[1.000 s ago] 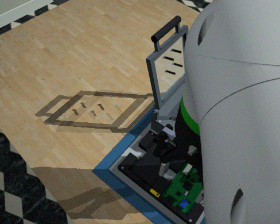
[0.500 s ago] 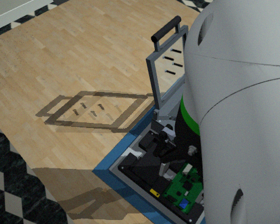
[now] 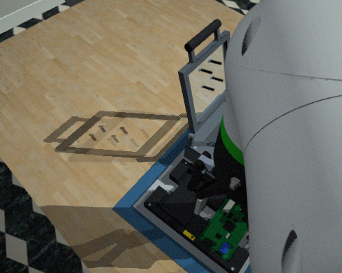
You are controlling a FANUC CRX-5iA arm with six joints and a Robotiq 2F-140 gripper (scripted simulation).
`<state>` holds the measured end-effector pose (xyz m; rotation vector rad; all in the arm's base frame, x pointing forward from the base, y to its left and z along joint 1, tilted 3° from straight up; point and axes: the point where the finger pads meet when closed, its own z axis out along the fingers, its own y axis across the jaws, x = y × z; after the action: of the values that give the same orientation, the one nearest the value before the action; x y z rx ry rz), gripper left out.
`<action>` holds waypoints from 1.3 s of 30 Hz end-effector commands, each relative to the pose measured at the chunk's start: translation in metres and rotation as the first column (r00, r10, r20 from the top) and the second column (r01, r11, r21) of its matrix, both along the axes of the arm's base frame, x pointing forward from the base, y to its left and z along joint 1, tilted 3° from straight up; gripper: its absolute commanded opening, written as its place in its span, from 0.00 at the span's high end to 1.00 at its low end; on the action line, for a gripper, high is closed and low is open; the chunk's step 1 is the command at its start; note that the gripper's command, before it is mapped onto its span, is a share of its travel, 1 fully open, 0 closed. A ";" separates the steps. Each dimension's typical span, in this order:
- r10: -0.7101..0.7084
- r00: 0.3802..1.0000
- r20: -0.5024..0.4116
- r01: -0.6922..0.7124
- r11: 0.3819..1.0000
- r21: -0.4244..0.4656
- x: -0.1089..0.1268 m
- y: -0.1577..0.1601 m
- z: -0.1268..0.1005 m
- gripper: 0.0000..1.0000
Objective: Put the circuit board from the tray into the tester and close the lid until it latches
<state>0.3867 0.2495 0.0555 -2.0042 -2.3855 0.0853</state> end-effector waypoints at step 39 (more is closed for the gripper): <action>0.000 1.000 0.000 0.000 1.000 0.000 -0.004 -0.011 0.001 0.42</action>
<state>0.3830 0.2395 0.0559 -2.0041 -2.3855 0.0855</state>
